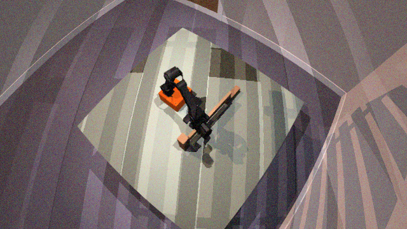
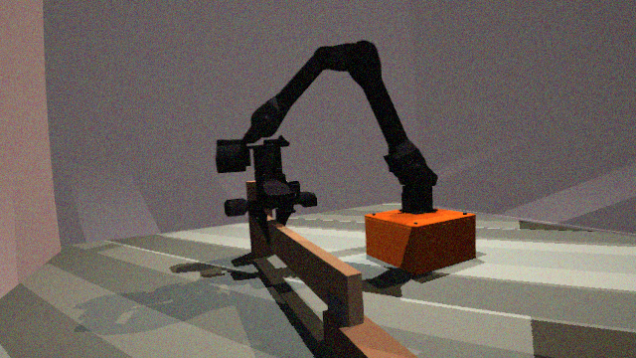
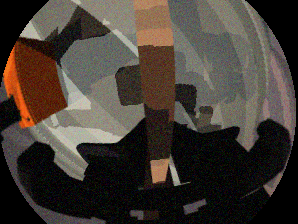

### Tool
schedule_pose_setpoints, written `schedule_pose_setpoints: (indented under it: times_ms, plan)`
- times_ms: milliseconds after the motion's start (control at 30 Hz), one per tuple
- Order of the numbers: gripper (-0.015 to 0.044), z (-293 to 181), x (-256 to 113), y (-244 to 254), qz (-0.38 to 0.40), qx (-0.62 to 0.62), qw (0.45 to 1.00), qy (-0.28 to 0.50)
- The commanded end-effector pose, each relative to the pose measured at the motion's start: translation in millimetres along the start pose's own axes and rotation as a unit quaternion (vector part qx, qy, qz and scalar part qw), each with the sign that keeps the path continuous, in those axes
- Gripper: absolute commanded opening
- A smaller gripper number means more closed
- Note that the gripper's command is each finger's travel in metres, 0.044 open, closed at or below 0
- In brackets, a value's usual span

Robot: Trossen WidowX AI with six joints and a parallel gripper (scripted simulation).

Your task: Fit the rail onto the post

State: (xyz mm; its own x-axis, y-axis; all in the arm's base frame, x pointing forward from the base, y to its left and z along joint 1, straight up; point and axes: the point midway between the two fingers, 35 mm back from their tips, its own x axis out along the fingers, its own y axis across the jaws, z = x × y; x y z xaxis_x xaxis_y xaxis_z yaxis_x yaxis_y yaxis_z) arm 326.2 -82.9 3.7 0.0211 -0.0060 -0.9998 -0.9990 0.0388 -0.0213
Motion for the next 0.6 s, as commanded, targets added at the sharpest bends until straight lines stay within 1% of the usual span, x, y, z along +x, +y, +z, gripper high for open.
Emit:
schedule_pose_setpoints:
  times_ms: [0,567]
  plan:
    - [0.0000,-4.6,-0.8,-0.8,-0.002,0.000,1.000,0.002]
    - [0.0000,-0.8,0.1,-0.8,-0.002,0.000,1.000,0.002]
